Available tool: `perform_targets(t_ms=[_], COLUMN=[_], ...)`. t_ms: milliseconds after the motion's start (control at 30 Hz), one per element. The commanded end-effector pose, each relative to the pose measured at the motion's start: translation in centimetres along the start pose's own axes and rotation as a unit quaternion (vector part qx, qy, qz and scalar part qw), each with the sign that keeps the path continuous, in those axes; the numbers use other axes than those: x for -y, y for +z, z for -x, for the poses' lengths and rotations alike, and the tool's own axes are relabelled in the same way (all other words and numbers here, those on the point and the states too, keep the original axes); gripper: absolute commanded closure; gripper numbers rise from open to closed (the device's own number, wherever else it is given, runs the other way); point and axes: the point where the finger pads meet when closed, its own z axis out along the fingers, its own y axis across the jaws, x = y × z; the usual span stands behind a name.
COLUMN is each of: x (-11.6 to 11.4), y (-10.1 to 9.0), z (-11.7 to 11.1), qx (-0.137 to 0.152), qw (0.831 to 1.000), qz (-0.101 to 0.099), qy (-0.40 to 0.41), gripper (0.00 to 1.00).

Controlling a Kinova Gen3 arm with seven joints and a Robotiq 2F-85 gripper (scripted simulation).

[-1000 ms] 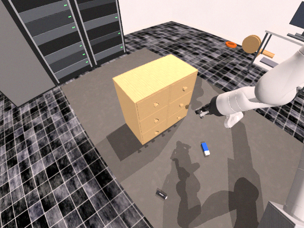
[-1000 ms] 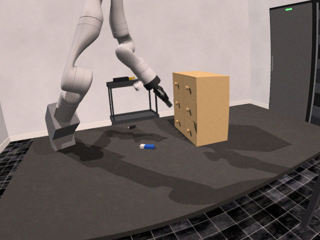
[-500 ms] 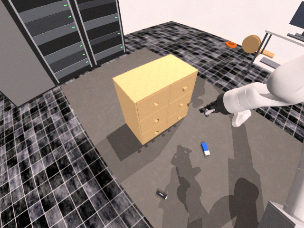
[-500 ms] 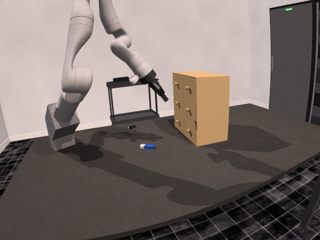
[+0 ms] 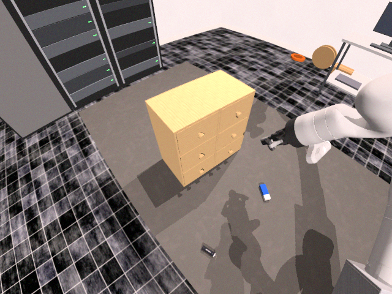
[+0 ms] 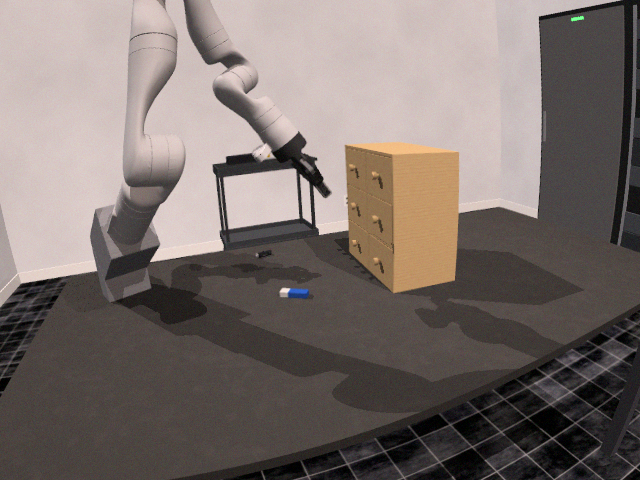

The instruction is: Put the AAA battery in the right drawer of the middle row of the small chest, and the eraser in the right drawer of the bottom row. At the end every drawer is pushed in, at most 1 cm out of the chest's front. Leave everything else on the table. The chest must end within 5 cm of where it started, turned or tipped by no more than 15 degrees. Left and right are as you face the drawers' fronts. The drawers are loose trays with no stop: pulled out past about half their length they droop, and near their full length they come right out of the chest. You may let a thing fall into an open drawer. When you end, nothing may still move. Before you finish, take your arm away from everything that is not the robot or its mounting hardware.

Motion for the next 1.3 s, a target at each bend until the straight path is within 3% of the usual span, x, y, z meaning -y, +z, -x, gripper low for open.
perform_targets(t_ms=[0, 1267], x=[-0.33, -0.36], y=[-0.54, -1.00], z=[0.38, 0.36], qx=[0.002, -0.005], qw=[1.000, 1.000], qz=[0.002, 0.002], qy=[-0.005, -0.005], gripper=[1.00, 1.00])
